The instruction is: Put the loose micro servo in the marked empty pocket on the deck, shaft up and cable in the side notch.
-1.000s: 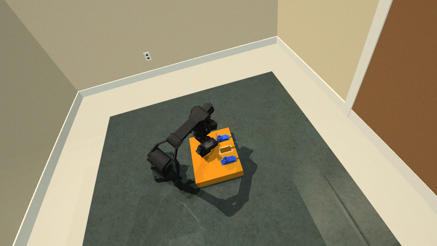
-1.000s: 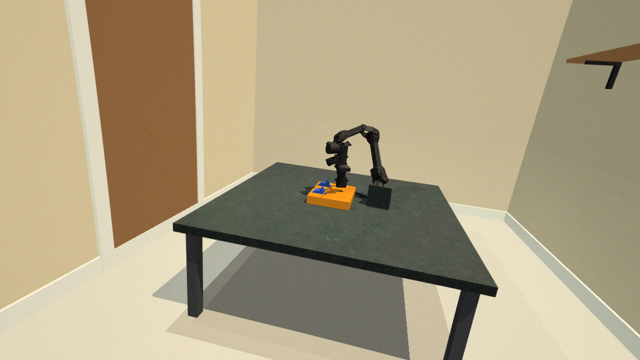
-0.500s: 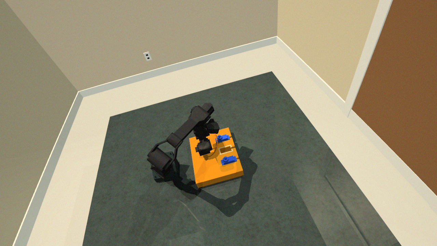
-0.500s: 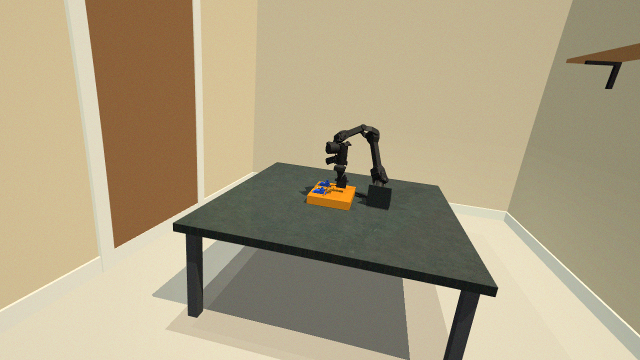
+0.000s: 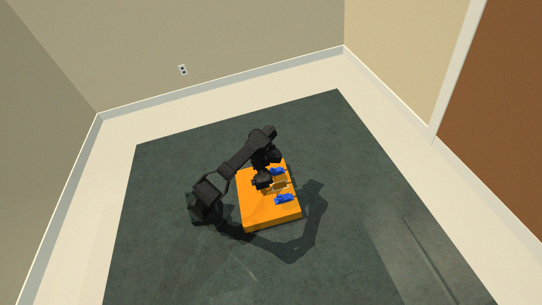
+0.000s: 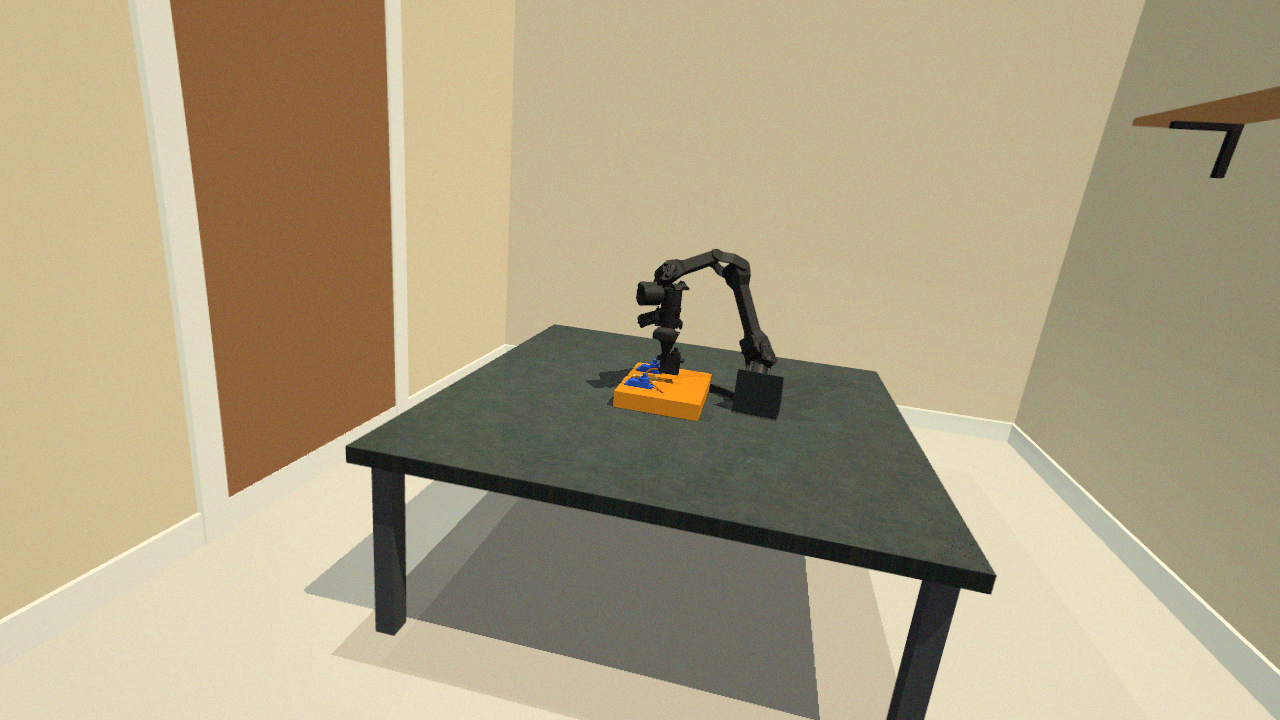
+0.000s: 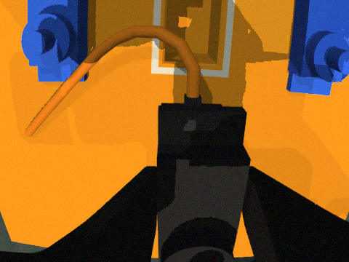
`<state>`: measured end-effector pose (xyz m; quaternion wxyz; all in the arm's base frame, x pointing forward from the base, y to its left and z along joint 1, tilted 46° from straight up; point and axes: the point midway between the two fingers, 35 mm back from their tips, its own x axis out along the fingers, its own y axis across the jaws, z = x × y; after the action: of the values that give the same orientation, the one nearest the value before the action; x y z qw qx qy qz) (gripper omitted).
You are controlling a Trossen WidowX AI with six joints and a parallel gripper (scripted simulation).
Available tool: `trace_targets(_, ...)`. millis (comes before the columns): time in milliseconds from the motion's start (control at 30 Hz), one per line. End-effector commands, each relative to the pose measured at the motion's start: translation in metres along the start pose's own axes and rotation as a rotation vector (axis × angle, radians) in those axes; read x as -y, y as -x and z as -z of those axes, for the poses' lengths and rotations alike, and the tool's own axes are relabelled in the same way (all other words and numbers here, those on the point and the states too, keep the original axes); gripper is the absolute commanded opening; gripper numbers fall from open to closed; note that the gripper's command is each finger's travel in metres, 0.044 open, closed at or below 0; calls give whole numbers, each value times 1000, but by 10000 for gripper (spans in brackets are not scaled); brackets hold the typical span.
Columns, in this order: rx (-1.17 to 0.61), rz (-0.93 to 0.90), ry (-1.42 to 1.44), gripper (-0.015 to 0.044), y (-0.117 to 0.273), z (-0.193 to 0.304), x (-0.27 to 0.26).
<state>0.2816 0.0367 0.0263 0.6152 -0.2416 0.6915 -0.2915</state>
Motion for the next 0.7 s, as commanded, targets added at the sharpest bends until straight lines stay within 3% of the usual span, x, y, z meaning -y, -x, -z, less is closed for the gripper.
trace_targets(0, 6, 0, 1, 0, 1, -17, 1)
trace_targets(667, 9, 1, -30, 0, 0, -70, 4)
